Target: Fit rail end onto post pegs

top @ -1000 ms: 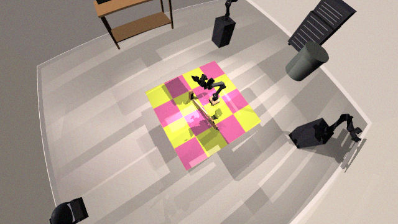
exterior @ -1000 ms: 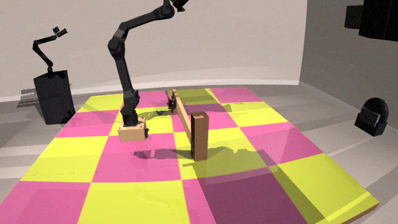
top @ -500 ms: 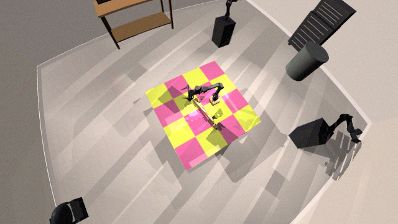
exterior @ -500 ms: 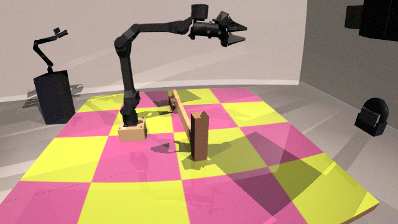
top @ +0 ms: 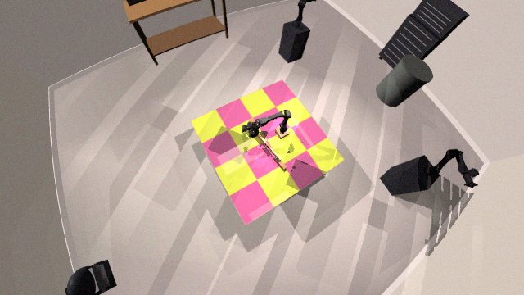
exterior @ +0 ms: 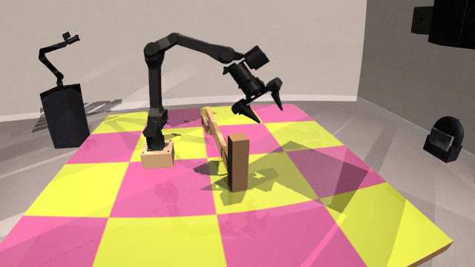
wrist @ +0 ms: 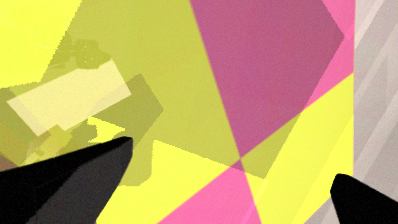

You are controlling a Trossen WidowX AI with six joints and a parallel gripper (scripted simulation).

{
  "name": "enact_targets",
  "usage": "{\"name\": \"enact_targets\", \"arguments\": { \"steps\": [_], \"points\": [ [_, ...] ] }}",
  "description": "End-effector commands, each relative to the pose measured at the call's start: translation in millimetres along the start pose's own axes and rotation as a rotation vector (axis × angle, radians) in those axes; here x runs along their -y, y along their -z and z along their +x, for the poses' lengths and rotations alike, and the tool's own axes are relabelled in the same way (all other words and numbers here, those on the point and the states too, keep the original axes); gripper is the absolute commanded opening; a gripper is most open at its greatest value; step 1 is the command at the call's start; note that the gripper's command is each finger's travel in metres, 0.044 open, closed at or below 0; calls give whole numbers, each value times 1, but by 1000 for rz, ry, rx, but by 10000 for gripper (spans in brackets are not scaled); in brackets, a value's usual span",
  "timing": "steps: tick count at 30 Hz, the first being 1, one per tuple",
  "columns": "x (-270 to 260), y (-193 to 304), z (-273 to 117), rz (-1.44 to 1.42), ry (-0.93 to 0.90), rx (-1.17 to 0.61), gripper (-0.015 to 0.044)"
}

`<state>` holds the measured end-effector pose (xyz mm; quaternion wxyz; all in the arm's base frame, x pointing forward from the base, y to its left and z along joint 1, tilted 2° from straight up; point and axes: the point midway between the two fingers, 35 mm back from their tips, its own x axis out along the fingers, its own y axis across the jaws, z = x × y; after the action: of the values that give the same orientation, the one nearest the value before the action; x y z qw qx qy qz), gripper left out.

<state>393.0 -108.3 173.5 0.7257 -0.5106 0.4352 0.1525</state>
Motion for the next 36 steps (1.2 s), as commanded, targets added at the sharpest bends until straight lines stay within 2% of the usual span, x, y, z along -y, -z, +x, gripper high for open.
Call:
{"name": "enact_targets", "arguments": {
  "steps": [1,6,8,18,36],
  "points": [
    [-73,18,16,-294,-302,13,440],
    [-146,37,11,-564,-607,117,440],
    [-156,40,8,-600,-651,141,440],
    [-159,43,7,-601,-652,142,440],
    [-175,45,32,-601,-652,142,440]
  ]
}}
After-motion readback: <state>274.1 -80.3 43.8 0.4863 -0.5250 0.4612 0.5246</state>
